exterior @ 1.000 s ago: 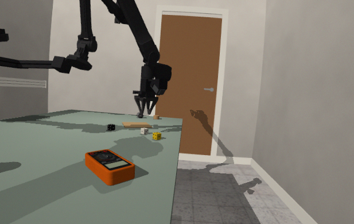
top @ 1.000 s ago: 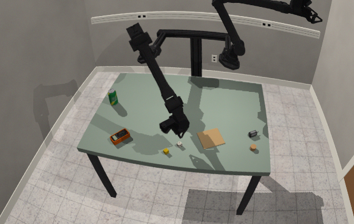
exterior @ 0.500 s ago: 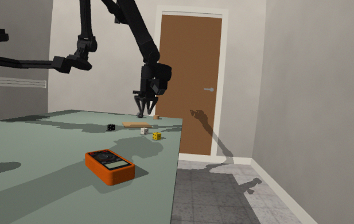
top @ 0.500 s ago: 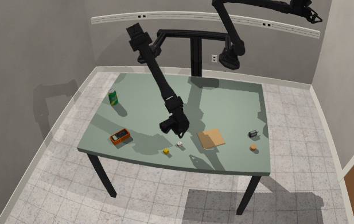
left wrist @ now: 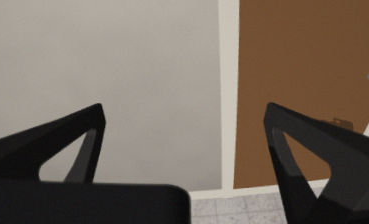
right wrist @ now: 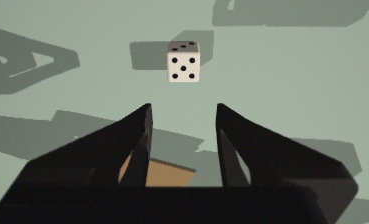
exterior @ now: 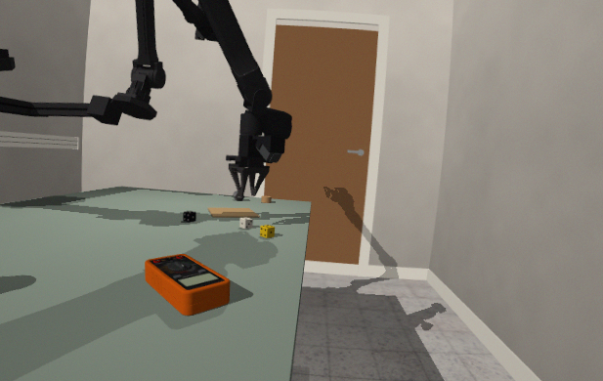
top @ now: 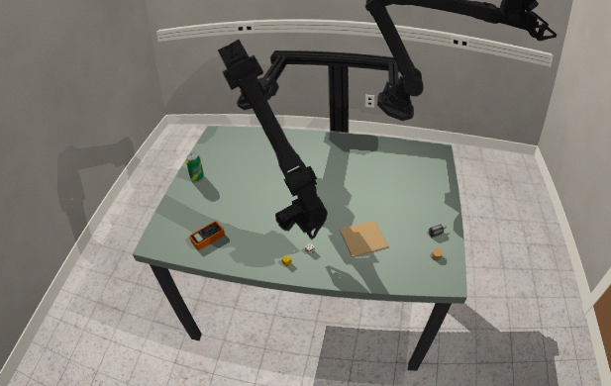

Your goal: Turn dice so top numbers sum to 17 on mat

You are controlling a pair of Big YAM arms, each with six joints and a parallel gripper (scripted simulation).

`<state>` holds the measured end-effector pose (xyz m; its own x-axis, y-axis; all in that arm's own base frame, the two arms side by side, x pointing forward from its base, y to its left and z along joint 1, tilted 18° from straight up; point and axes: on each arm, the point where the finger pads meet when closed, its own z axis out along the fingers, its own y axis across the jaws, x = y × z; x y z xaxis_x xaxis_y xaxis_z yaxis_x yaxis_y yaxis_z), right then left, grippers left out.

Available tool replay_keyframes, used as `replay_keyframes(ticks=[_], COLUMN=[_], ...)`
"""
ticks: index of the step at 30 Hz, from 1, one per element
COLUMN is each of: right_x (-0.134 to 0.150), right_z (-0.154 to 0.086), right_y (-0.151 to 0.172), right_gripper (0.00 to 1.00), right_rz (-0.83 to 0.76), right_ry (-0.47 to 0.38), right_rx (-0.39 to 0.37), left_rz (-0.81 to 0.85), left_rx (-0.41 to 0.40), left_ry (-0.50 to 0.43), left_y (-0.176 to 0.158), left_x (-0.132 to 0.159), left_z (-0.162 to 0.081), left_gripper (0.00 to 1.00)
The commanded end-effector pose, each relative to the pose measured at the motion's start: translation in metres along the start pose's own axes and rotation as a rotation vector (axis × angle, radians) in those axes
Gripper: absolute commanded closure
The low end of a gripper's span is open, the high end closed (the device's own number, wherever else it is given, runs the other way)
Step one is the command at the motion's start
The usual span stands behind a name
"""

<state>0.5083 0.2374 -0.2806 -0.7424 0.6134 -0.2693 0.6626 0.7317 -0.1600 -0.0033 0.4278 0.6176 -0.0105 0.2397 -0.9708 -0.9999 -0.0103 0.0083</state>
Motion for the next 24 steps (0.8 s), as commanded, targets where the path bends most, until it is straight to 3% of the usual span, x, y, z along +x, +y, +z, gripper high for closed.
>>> replay_keyframes(ticks=[1,24], right_x=[-0.011,-0.012], right_z=[0.004,0.037], right_y=[0.016,0.013], right_gripper=[0.61,0.61], right_rz=[0.007,0.010], right_ry=[-0.011,-0.010], right_rx=[-0.032,-0.026], left_rz=[-0.006,-0.006], left_rx=[-0.010,-0.010], left_ry=[-0.059,-0.059], left_y=[0.004,0.004], left_x=[-0.025,-0.025], left_z=[-0.011,-0.011], left_gripper=[0.00,0.00])
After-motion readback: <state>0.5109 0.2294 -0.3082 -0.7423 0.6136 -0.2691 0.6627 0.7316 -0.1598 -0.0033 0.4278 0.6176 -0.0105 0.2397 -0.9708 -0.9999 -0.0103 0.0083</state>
